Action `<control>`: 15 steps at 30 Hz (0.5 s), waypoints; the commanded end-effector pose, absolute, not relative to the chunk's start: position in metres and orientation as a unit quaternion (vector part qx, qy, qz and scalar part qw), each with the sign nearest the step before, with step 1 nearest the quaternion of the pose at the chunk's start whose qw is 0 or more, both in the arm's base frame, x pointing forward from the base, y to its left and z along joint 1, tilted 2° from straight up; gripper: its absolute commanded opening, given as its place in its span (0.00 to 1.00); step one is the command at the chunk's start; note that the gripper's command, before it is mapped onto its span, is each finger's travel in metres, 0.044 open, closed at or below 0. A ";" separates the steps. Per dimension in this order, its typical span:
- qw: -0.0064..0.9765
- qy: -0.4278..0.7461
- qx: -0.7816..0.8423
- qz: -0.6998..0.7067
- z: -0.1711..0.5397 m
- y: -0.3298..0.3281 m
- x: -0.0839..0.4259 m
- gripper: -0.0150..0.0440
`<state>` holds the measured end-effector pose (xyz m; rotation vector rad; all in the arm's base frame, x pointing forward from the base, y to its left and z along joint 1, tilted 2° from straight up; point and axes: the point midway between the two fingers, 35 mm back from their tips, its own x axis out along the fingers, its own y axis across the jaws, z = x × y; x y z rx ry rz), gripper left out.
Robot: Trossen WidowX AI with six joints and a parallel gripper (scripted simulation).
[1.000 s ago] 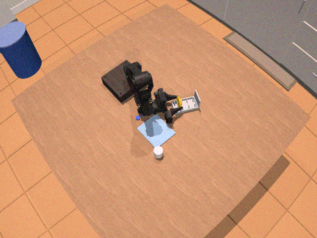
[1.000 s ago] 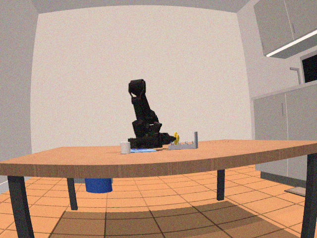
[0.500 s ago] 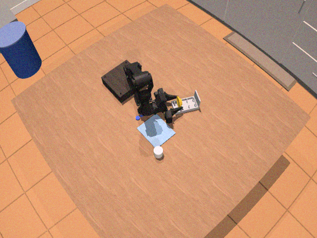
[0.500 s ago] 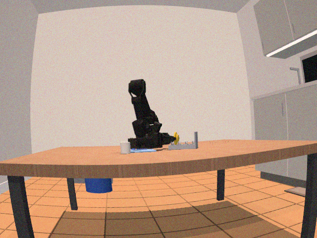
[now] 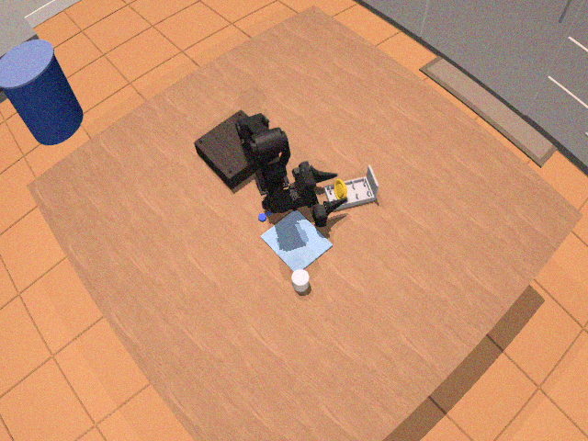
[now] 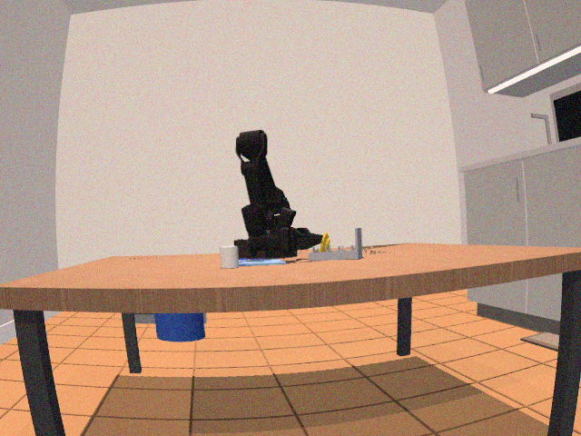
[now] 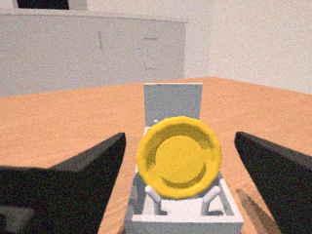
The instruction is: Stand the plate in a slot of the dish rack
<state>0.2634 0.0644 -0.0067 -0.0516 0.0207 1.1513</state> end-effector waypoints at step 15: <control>0.839 0.009 -0.017 0.544 0.102 0.065 0.273 0.93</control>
